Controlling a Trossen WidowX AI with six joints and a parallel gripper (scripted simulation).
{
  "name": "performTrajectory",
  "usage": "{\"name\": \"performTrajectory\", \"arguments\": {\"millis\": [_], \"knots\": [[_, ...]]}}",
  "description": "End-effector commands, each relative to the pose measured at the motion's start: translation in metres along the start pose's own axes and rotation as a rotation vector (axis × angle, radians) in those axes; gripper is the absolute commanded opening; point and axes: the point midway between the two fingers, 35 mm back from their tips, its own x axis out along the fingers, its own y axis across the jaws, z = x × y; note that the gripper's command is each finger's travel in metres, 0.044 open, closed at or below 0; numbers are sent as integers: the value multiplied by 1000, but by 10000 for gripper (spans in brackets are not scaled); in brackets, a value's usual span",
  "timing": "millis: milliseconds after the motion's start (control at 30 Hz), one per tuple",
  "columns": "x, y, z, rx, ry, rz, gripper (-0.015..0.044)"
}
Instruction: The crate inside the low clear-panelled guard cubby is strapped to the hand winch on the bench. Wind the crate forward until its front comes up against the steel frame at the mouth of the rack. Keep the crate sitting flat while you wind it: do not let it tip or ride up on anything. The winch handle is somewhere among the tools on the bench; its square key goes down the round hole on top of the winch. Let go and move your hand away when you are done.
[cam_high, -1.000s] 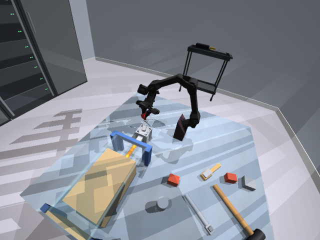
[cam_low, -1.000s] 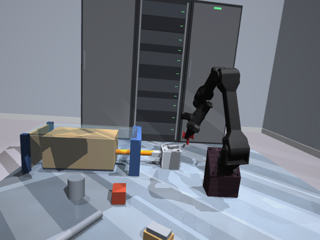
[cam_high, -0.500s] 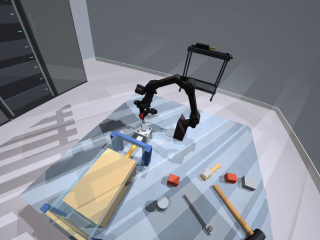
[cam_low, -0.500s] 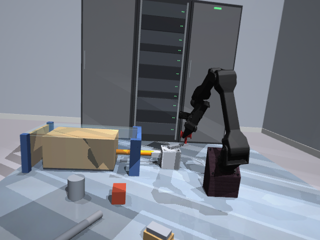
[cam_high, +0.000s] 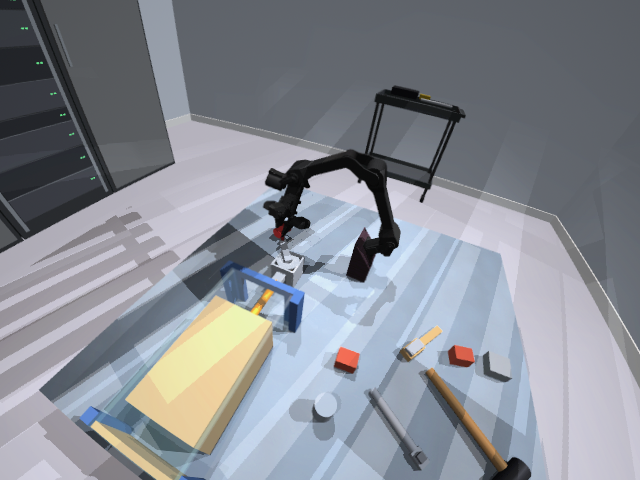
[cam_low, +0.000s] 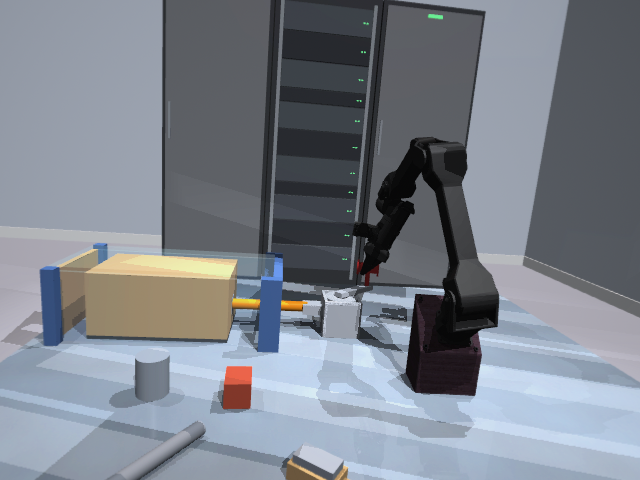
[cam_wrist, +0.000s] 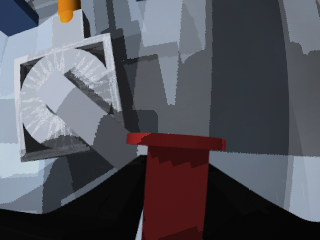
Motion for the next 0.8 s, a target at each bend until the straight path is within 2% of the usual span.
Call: {"name": "performTrajectory", "arguments": {"millis": [0, 767], "knots": [[7, -6, 11, -20, -15, -7, 0], [18, -13, 35, -21, -17, -6, 0]]}}
